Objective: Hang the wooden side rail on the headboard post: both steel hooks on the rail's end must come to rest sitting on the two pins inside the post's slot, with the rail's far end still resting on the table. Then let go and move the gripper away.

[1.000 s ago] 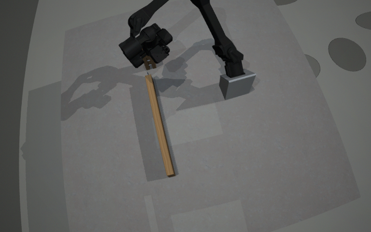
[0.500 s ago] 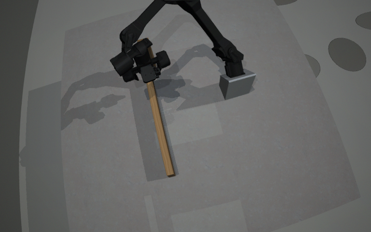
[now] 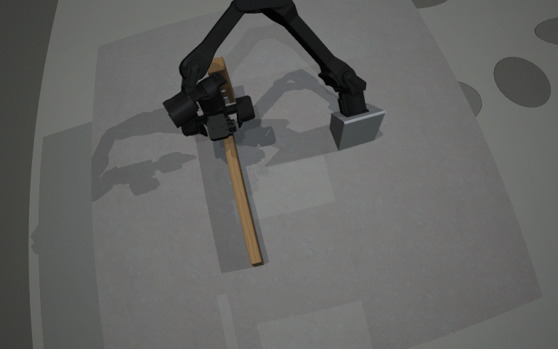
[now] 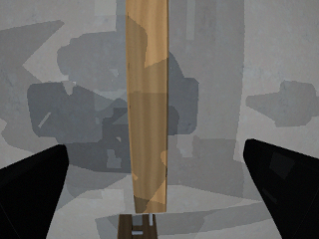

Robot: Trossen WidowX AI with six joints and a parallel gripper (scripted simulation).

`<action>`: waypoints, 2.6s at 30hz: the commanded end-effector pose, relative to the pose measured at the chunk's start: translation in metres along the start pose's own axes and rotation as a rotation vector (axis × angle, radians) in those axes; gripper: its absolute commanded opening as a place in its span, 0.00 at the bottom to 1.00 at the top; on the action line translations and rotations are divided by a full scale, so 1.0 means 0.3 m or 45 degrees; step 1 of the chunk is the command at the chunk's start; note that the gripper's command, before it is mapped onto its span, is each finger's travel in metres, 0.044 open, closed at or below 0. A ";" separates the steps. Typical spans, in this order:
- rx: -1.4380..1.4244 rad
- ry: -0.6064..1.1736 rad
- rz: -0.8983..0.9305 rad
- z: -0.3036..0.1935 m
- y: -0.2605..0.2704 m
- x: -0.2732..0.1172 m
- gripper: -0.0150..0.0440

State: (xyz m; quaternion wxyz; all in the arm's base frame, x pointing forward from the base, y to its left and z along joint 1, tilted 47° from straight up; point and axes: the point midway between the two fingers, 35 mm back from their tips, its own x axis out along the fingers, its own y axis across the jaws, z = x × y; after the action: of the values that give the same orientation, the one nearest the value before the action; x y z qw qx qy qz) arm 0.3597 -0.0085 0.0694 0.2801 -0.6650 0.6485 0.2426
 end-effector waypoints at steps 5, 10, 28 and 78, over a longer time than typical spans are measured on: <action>-0.005 0.008 0.011 -0.006 0.008 0.094 1.00; -0.005 0.008 0.011 -0.006 0.008 0.113 1.00; -0.005 0.006 0.011 -0.005 0.003 0.210 1.00; -0.005 0.012 0.011 -0.010 0.011 0.333 0.25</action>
State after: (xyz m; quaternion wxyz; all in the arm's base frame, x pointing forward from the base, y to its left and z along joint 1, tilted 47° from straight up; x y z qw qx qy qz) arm 0.3604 -0.0828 0.0027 0.2771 -0.6625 0.6525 0.2419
